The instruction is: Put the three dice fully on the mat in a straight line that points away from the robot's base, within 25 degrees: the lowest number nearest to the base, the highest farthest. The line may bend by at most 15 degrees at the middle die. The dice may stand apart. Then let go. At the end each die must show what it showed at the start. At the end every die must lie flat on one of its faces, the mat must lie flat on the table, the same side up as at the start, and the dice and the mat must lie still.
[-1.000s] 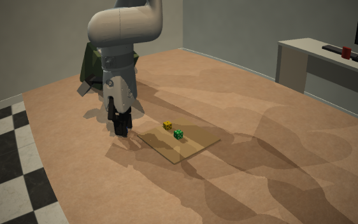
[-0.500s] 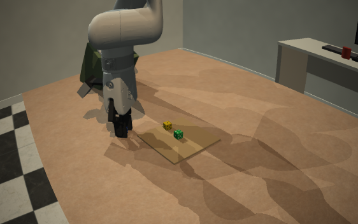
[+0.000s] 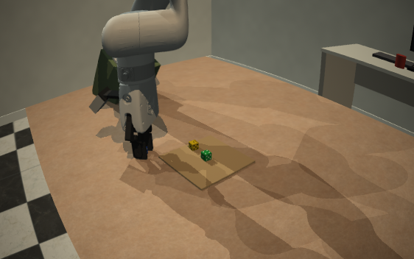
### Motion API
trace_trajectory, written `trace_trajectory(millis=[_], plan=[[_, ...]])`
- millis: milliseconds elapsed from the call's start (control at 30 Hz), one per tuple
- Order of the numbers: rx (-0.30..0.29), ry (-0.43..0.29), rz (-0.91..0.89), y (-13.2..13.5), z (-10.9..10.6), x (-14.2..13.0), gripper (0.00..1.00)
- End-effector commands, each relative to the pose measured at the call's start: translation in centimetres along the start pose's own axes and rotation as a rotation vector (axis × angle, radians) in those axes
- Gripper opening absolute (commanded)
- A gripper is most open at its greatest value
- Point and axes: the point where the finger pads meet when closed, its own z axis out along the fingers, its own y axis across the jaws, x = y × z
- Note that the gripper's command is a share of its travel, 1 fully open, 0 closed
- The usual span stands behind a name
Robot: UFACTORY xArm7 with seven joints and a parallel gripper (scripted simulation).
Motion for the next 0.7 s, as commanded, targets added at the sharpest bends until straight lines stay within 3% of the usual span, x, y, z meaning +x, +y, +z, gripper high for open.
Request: trace_trajectory(millis=[0,267,300,667], plan=[[0.001,0.0,0.0,-0.06,-0.02,0.01,0.31],[0.001,0.0,0.0,-0.06,-0.02,0.01,0.31],[0.001,0.0,0.0,-0.06,-0.02,0.01,0.11],[0.001,0.0,0.0,-0.06,-0.02,0.01,0.11]])
